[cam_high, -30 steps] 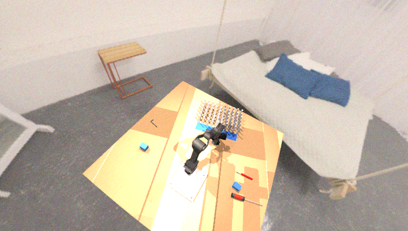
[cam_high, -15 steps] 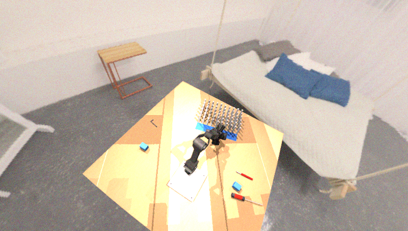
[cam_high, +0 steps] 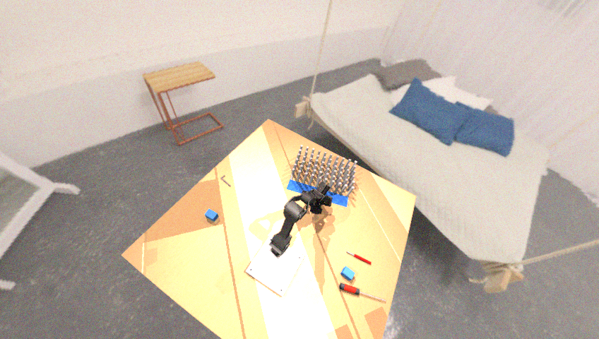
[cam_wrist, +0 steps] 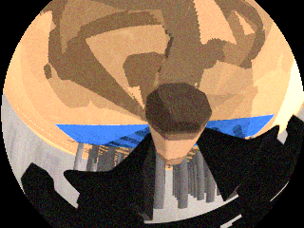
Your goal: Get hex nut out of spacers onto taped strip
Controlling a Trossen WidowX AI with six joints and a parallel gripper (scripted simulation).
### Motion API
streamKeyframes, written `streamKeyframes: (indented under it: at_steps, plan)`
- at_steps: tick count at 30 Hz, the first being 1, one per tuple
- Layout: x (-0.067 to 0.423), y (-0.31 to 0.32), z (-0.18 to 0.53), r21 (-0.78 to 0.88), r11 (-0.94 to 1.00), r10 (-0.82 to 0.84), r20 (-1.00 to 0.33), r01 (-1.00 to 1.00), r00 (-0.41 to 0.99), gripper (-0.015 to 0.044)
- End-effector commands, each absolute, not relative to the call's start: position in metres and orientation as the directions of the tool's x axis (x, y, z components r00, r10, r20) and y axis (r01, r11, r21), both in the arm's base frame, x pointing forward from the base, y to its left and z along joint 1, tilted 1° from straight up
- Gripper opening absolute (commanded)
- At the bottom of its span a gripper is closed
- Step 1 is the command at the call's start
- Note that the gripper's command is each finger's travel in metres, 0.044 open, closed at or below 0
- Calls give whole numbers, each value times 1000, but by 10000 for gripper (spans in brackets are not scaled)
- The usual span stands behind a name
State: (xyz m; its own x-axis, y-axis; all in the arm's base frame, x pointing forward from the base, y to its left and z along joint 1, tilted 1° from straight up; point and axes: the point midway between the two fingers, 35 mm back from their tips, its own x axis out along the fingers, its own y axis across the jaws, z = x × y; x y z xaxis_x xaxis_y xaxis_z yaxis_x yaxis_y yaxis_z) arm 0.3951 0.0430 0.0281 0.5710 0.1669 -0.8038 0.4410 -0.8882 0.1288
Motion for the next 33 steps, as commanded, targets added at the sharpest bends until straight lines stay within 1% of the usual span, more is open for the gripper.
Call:
streamKeyframes:
  at_steps: [1, 33]
  plan:
    - [394, 42, 28, 130, -891, 163, -803, 435, 573, 0]
    - [375, 34, 27, 129, -889, 165, -805, 440, 570, 0]
